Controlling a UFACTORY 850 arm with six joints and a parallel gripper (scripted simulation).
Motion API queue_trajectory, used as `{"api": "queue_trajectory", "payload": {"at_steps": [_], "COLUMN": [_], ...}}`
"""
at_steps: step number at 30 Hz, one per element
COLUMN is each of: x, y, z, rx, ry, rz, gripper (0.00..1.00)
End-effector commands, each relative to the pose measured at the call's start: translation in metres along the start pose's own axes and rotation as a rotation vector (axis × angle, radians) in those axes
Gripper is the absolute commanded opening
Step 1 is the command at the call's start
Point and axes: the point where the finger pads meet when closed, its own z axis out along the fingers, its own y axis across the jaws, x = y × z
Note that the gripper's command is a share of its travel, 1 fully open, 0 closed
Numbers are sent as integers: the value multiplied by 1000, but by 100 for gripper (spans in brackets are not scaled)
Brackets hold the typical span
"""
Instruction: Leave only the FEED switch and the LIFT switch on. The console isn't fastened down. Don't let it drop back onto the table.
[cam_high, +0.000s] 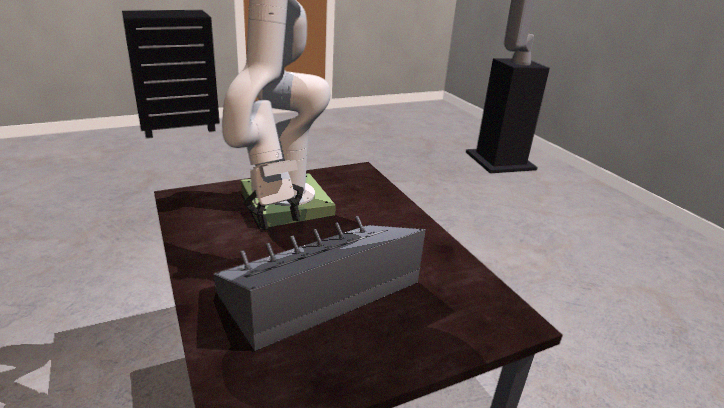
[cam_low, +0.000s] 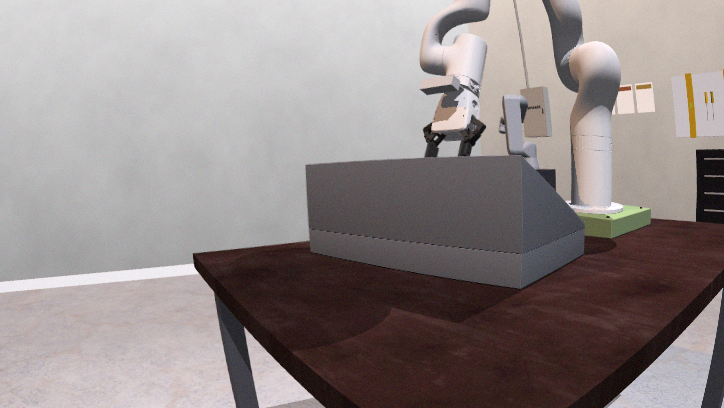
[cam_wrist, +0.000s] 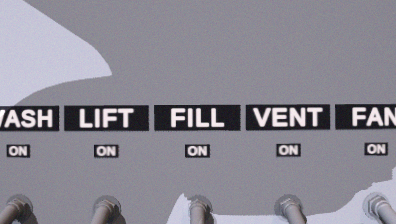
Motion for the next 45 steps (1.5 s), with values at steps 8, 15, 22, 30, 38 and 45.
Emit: {"api": "queue_trajectory", "payload": {"at_steps": [8, 15, 22, 30, 38, 45], "x": [1, 1, 1, 1, 1, 1], "y": [0, 0, 1, 8, 32, 57], "z": [0, 0, 0, 0, 0, 0], "rx": [-1, -1, -1, -1, -1, -1], "ry": [1, 1, 1, 1, 1, 1], "rz": [0, 0, 0, 0, 0, 0], "gripper": [100, 100, 100, 100, 100, 100]}}
